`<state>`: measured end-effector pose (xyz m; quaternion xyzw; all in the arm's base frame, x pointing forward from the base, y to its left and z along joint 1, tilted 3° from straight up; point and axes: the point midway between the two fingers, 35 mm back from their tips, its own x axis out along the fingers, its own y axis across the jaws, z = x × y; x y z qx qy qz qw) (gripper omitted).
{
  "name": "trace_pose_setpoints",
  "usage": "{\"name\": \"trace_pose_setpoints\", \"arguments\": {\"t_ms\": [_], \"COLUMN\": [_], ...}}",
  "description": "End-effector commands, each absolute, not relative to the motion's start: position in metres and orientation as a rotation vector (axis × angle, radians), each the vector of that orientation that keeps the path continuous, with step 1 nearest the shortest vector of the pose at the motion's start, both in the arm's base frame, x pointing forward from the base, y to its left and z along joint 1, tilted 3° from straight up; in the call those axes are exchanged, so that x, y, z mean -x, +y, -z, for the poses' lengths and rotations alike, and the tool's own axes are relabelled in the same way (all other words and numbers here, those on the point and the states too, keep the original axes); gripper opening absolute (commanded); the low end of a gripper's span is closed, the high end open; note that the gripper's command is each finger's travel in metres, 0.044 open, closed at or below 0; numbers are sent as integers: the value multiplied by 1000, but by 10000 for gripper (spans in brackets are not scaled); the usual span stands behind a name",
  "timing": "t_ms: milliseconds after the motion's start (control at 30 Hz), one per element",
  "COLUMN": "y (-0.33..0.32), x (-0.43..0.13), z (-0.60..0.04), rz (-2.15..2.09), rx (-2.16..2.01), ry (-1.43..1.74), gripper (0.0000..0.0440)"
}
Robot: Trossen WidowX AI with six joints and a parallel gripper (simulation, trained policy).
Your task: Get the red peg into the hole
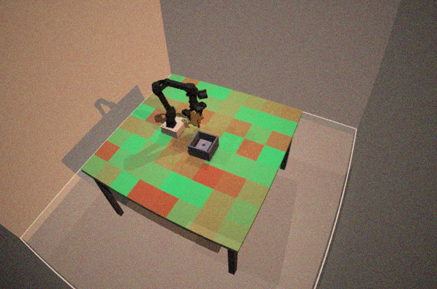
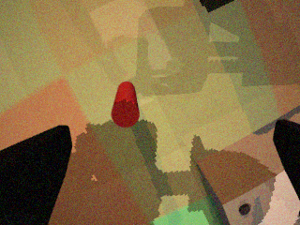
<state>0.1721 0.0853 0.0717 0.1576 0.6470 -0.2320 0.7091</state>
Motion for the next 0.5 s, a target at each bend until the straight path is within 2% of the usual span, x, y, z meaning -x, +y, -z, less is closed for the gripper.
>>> {"name": "trace_pose_setpoints", "arguments": {"t_ms": [0, 367, 467], "y": [82, 85, 87], "x": [-173, -180, -181], "z": [-54, -4, 5], "rz": [599, 691, 705], "rx": [-392, -545, -578], "ry": [1423, 1340, 1324], "gripper": [432, 440, 424]}}
